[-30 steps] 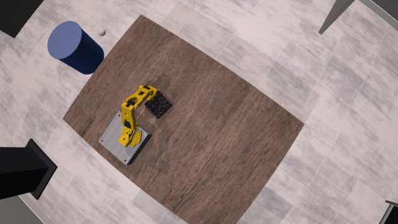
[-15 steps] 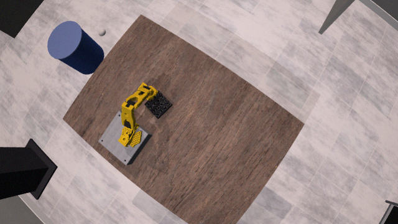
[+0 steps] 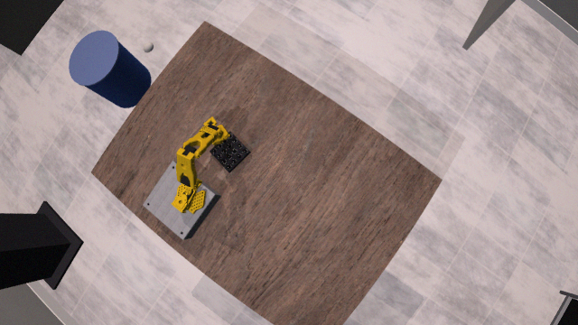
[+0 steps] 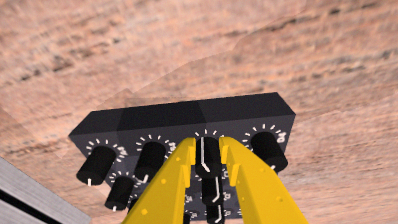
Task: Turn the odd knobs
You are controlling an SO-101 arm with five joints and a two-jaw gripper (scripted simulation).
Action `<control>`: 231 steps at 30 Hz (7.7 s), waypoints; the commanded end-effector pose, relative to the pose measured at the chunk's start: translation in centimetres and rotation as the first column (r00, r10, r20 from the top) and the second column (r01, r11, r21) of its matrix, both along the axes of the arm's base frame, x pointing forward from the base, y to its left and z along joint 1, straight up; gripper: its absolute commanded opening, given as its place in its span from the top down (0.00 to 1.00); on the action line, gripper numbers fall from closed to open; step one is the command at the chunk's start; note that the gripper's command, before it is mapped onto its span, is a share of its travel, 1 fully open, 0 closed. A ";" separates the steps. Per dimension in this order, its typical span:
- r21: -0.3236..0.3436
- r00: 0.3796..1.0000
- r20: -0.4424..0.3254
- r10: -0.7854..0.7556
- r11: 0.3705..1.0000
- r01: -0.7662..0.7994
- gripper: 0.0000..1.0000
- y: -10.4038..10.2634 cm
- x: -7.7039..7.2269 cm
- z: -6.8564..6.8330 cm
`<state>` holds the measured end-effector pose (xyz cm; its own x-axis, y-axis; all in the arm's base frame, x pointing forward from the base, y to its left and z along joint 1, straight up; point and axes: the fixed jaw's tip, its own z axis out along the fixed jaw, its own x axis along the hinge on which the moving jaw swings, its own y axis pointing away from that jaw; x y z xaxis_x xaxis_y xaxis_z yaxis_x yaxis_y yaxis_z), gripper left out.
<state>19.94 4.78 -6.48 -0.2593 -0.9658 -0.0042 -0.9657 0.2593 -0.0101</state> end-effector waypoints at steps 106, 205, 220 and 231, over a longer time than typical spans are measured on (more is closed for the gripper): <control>-0.005 0.893 -0.016 -0.450 0.893 0.450 0.92 -0.2 -0.5 2.7; -0.002 0.992 -0.017 0.126 0.992 -0.126 0.92 -1.3 -4.1 3.9; 0.001 0.802 -0.016 0.598 0.802 -0.598 0.91 -1.6 -4.1 3.9; 0.003 0.510 -0.015 0.860 0.510 -0.860 0.91 -1.9 -3.9 3.9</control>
<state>15.89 2.98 -2.76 0.6203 -0.7843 -0.0093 -0.7840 -0.6204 0.0221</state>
